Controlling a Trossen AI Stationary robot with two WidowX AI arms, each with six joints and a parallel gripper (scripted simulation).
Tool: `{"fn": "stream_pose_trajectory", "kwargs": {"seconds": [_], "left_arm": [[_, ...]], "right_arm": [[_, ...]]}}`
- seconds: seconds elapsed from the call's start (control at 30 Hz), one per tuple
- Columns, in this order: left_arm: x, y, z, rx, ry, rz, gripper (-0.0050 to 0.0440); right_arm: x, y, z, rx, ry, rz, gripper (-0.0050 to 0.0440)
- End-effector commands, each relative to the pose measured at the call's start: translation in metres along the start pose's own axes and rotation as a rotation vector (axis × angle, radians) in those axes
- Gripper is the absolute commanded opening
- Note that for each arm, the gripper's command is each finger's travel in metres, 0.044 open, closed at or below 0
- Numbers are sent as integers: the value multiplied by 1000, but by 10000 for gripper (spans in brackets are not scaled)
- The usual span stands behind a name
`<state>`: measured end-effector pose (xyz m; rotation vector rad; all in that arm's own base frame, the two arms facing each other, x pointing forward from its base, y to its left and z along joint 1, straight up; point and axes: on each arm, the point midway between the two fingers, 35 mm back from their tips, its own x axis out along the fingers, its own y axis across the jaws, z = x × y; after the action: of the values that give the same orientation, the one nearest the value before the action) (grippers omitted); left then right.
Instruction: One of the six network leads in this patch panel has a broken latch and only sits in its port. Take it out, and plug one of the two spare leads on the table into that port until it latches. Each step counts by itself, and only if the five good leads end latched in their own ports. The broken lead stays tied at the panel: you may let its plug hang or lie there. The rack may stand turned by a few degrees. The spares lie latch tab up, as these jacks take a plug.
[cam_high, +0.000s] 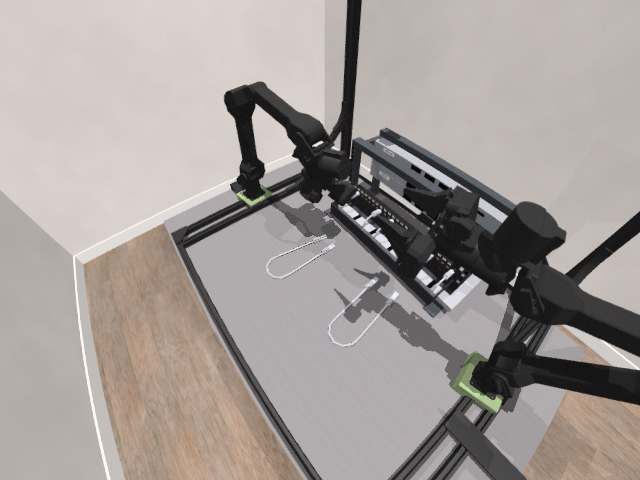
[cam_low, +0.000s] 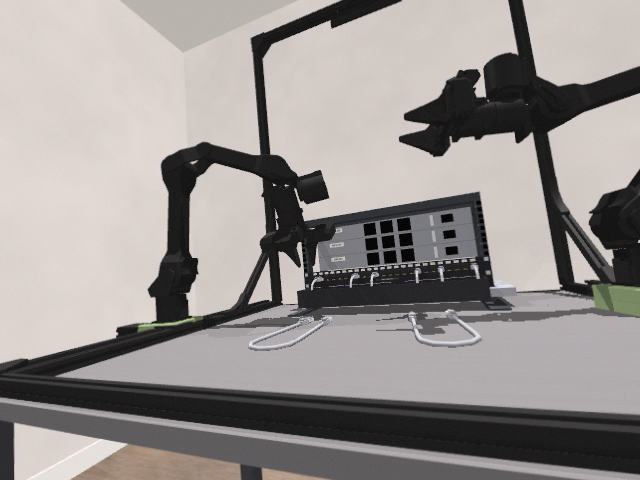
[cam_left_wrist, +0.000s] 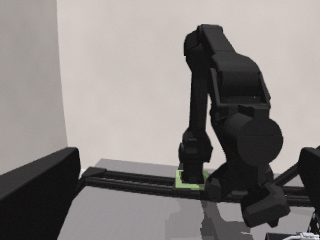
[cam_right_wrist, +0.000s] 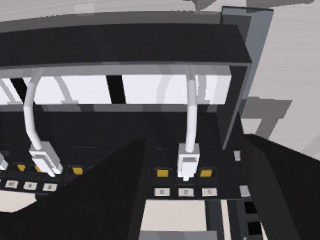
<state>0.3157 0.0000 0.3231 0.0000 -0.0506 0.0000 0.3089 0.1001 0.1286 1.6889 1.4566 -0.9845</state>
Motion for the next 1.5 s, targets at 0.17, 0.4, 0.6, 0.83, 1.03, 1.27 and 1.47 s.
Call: {"fn": "stream_pose_trajectory", "kwargs": {"seconds": [0.17, 0.4, 0.6, 0.83, 1.03, 1.27, 1.47], "left_arm": [[0, 0, 0, 0, 0, 0, 440], [0, 0, 0, 0, 0, 0, 440], [0, 0, 0, 0, 0, 0, 440], [0, 0, 0, 0, 0, 0, 440], [0, 0, 0, 0, 0, 0, 440], [0, 0, 0, 0, 0, 0, 440], [0, 0, 0, 0, 0, 0, 440]], "right_arm": [[-4, -5, 6, -11, 5, -5, 176], [-18, -6, 32, -9, 2, -3, 176], [-18, -6, 32, -9, 2, -3, 176], [-18, -6, 32, -9, 2, -3, 176], [1, 41, -1, 17, -25, -1, 176], [1, 41, -1, 17, -25, -1, 176], [1, 41, -1, 17, -25, -1, 176]]}}
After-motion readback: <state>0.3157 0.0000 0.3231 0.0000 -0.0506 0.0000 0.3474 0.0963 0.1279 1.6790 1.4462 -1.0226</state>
